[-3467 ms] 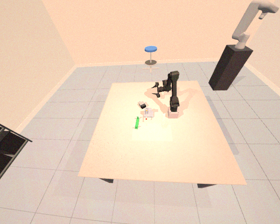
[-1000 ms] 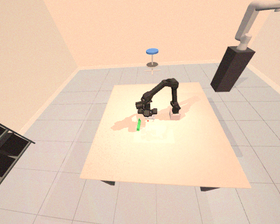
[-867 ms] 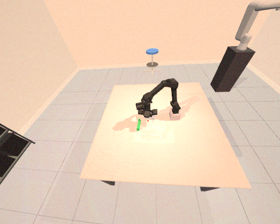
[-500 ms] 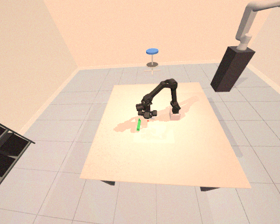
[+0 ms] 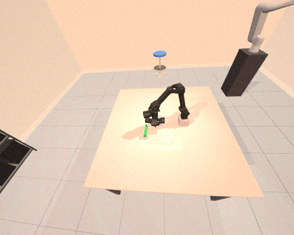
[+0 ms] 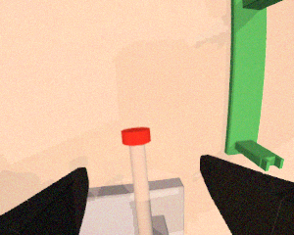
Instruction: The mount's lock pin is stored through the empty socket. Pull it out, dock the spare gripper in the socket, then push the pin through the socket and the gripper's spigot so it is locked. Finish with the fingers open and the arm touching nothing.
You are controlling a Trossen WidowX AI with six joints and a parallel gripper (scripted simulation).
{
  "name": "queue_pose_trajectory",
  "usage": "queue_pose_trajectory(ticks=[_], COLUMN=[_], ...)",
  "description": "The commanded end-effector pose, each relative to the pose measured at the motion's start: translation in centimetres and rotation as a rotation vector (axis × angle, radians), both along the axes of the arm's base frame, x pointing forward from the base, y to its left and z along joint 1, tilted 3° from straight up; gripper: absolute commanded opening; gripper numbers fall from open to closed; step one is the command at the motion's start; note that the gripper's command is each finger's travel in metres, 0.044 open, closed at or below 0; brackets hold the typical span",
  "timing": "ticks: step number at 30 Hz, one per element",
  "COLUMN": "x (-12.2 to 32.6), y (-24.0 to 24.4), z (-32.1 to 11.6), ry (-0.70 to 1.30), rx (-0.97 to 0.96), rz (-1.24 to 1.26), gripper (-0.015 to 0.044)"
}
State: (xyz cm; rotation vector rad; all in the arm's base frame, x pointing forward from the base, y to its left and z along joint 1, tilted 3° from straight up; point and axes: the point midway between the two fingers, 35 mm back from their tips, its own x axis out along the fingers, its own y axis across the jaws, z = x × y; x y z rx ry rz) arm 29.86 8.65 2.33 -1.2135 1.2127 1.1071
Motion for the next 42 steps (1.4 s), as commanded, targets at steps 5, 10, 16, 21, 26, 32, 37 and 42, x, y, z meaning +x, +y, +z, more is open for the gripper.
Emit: queue_pose_trajectory(ticks=[5, 10, 16, 21, 26, 32, 37, 42], x=[-0.1, -0.2, -0.2, -0.2, -0.2, -0.2, -0.2, -0.2], y=[-0.2, -0.2, -0.2, -0.2, -0.2, -0.2, -0.2, 0.0], z=[-1.5, -2.2, -2.2, -2.2, -2.2, -2.2, -2.2, -1.9], ry=[0.003, 0.003, 0.003, 0.003, 0.003, 0.003, 0.003, 0.003], rx=[-0.006, -0.006, -0.006, -0.006, -0.006, -0.006, -0.006, 0.044], rz=[0.003, 0.003, 0.003, 0.003, 0.003, 0.003, 0.003, 0.004], gripper=[0.0300, 0.0300, 0.0300, 0.0169, 0.0037, 0.0000, 0.0000, 0.0000])
